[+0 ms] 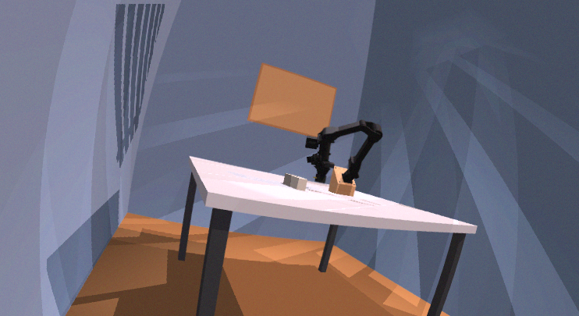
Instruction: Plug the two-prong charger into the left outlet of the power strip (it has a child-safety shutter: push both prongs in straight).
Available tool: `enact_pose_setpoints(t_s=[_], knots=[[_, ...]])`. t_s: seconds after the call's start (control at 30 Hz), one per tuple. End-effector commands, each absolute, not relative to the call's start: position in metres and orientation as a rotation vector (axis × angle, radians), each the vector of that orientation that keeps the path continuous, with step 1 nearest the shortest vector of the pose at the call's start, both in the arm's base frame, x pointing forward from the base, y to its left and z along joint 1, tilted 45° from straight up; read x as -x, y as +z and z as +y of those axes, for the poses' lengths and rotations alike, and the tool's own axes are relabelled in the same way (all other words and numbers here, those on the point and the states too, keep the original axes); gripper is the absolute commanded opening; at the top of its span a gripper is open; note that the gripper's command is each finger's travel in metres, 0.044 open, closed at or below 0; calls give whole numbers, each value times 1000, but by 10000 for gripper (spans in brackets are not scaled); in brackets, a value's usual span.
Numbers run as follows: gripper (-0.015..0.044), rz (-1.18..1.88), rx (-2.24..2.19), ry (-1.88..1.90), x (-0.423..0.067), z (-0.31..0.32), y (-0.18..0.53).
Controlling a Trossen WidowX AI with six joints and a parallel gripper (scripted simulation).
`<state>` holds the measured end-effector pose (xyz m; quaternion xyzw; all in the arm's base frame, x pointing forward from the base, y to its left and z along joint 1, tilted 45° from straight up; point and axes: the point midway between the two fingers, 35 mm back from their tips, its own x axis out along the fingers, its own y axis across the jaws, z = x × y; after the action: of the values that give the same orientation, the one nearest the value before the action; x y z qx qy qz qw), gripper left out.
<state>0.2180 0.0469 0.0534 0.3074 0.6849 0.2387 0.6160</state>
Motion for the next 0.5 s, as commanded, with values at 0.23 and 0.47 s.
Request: enact_pose_setpoints(t_s=[0.23,0.47], knots=[[0,1564,-684,555,-222,53,57],[0,1557,-670,561,-228,64,56]])
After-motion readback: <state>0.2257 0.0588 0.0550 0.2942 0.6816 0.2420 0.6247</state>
